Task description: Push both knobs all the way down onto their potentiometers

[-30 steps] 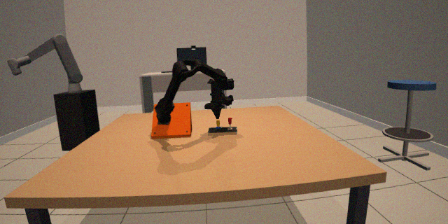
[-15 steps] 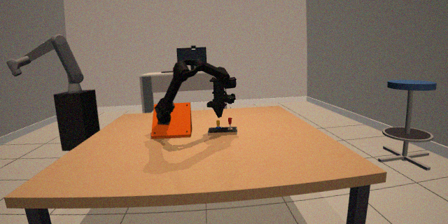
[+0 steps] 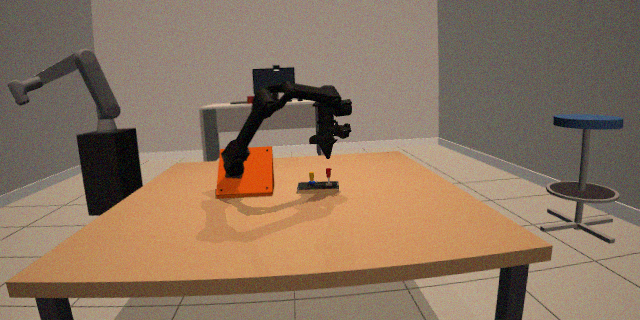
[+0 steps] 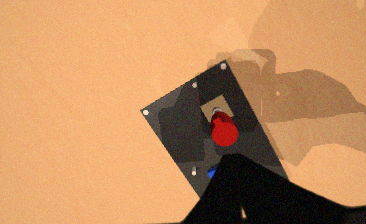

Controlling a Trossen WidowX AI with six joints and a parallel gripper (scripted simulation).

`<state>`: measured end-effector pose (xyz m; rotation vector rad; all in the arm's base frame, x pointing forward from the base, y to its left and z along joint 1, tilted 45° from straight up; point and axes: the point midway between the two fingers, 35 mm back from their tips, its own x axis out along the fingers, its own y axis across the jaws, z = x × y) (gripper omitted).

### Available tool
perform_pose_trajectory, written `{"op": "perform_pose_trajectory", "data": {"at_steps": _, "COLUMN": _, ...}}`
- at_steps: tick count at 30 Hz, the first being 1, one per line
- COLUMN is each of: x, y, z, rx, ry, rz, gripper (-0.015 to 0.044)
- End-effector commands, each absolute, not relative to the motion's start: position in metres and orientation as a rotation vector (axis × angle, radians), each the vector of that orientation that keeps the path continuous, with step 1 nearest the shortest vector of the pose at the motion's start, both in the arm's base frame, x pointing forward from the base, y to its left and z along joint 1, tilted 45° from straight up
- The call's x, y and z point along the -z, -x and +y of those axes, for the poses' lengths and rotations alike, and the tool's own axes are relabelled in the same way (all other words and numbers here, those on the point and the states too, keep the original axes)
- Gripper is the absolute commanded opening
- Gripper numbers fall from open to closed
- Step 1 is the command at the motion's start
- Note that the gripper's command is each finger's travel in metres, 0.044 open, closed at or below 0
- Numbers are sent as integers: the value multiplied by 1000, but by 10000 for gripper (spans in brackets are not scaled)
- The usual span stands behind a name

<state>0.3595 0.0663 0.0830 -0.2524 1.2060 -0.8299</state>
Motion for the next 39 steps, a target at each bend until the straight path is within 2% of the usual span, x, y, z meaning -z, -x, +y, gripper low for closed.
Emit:
{"op": "perform_pose_trajectory", "data": {"at_steps": 1, "x": -74, "y": -360, "z": 56, "rx": 840, "ry": 267, "rz": 1217, "gripper": 0}}
{"op": "perform_pose_trajectory", "data": {"at_steps": 39, "x": -58, "y": -362, "z": 41, "rx": 841, "ry": 268, "rz": 1216, "gripper": 0}}
